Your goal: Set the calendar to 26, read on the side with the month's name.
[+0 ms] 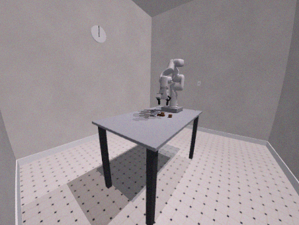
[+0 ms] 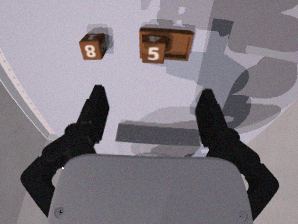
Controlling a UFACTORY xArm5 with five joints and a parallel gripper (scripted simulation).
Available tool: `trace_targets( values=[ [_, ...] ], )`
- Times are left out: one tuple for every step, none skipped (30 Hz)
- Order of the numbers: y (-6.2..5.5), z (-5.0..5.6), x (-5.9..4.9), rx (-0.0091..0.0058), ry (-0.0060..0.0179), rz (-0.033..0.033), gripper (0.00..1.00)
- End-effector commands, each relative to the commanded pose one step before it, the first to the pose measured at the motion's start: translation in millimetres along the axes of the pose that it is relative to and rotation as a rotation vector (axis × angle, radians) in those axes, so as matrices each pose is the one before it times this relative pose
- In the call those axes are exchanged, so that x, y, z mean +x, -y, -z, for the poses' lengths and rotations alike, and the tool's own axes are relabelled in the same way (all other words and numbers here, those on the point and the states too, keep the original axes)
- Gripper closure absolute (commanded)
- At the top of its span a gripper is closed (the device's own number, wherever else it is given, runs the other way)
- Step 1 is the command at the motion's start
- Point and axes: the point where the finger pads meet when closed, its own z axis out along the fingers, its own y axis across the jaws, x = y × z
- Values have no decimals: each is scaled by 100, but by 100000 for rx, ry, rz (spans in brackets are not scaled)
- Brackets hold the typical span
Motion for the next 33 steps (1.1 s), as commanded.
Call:
trace_targets(
  values=[
    [82, 85, 132, 8, -335, 1355, 0],
    [0, 0, 0, 0, 0, 0, 0],
    [103, -24, 15, -4, 0, 1814, 0],
    [156, -37, 25, -6, -1, 2762, 0],
    [214, -51, 39, -8, -1, 3793, 0],
    [272, -66, 58, -10, 0, 4854, 0],
    [328, -81, 84, -12, 0, 5899, 0],
    [142, -35, 44, -5, 0, 2583, 0],
    [147, -37, 49, -5, 0, 2691, 0],
    [87, -22, 31, -3, 0, 1614, 0],
    [269, -69, 100, -10, 1, 4987, 0],
    [148, -39, 63, -6, 1, 2797, 0],
    [197, -52, 88, -7, 1, 3744, 0],
    [168, -45, 81, -6, 1, 3235, 0],
    [81, -22, 42, -3, 1, 1580, 0],
    [249, -68, 133, -9, 2, 4880, 0],
    [168, -47, 98, -6, 2, 3364, 0],
    [0, 0, 0, 0, 0, 0, 0],
    [0, 0, 0, 0, 0, 0, 0],
    [46, -13, 29, -2, 1, 942, 0],
    [473, -135, 297, -18, 6, 9648, 0],
    [158, -48, 119, -6, 3, 3414, 0],
    [92, -29, 74, -4, 2, 2037, 0],
    [128, -41, 106, -5, 2, 2870, 0],
    [71, -23, 61, -3, 1, 1610, 0],
    [225, -73, 199, -9, 5, 5170, 0],
    [136, -46, 132, -6, 3, 3263, 0],
    [65, -23, 66, -3, 2, 1593, 0],
    [194, -69, 203, -8, 5, 4810, 0],
    [126, -47, 144, -5, 4, 3280, 0],
    [69, -26, 83, -3, 2, 1840, 0],
    [166, -65, 205, -7, 5, 4523, 0],
    [118, -48, 157, -5, 4, 3364, 0]
  ],
)
